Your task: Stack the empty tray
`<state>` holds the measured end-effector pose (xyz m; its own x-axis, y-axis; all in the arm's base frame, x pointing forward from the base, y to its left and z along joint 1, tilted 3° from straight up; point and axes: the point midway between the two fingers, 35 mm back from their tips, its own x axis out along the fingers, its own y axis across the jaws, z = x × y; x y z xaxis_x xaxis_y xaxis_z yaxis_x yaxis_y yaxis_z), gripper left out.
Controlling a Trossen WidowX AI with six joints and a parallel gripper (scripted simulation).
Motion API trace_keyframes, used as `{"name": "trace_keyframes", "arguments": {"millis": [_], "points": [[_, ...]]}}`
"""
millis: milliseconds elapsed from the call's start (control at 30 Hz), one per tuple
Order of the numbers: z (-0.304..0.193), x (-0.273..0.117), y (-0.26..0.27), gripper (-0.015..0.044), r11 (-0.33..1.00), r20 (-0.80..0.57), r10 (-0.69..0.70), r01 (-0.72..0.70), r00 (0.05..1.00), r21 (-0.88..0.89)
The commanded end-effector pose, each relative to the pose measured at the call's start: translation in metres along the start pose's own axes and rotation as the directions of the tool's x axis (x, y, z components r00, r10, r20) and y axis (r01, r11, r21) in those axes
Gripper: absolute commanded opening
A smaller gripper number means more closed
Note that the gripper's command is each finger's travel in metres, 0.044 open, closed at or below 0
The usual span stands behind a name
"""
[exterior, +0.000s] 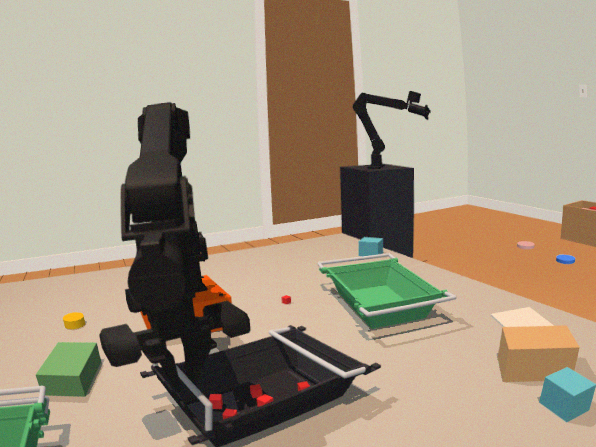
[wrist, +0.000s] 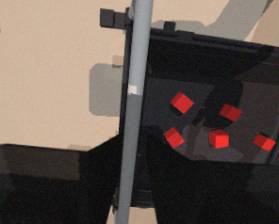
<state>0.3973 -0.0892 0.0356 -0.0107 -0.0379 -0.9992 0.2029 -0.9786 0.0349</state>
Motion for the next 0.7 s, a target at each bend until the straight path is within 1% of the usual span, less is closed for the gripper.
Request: {"name": "trace_keyframes", "arguments": {"millis": [0, 100, 200, 467, 567, 600, 667], "points": [[0.000, 0.006, -0.015, 0.0081, 1.000, -0.004, -0.004, 0.004, 1.000, 0.001], [0.000, 0.015, -0.023, 0.0081, 1.000, -0.004, -0.005, 0.005, 1.000, 0.001], [0.000, 0.013, -0.023, 0.0081, 1.000, -0.004, -0.005, 0.005, 1.000, 0.001], [0.000, -0.028, -0.017, 0.0081, 1.000, -0.004, -0.004, 0.004, 1.000, 0.001], [0.000, -0.029, -0.017, 0.0081, 1.000, -0.004, -0.004, 0.004, 1.000, 0.001], [0.000, -0.020, -0.019, 0.0081, 1.000, -0.003, -0.010, 0.010, 1.000, 0.002], [0.000, -0.020, -0.019, 0.0081, 1.000, -0.003, -0.010, 0.010, 1.000, 0.002]]}}
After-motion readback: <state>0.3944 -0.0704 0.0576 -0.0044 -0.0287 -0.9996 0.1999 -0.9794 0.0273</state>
